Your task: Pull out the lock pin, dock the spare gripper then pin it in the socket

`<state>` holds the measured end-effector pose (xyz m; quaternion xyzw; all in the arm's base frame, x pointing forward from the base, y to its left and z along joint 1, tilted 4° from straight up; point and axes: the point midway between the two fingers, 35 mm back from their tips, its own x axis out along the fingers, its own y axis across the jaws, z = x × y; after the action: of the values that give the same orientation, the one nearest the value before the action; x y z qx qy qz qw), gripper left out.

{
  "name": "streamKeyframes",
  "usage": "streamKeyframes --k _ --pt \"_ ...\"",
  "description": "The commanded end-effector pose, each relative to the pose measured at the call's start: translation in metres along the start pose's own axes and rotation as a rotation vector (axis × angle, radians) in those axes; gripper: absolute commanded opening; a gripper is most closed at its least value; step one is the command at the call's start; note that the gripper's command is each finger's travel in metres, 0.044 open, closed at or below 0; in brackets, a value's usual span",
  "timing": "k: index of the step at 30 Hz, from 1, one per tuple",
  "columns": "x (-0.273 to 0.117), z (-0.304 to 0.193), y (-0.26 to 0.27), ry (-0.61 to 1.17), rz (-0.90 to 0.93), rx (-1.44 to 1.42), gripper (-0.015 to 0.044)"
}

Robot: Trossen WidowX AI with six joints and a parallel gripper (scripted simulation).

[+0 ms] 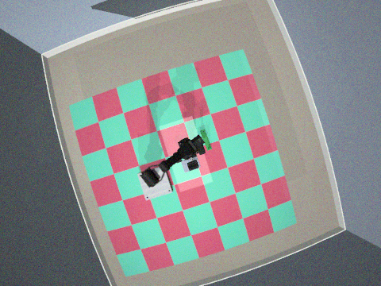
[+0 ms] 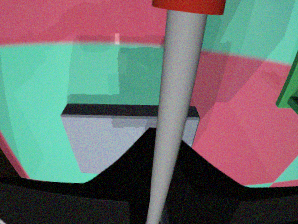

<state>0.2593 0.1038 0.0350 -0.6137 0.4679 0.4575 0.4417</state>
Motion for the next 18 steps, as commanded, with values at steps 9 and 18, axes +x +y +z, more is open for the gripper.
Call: streamKeyframes --k 9,18 --pt "0.0026 -0.0065 0.0013 0.006 -0.002 -0.003 0.0000" --pt "0.0035 -0.0095 0.0013 0.005 -0.004 -0.002 0.0000"
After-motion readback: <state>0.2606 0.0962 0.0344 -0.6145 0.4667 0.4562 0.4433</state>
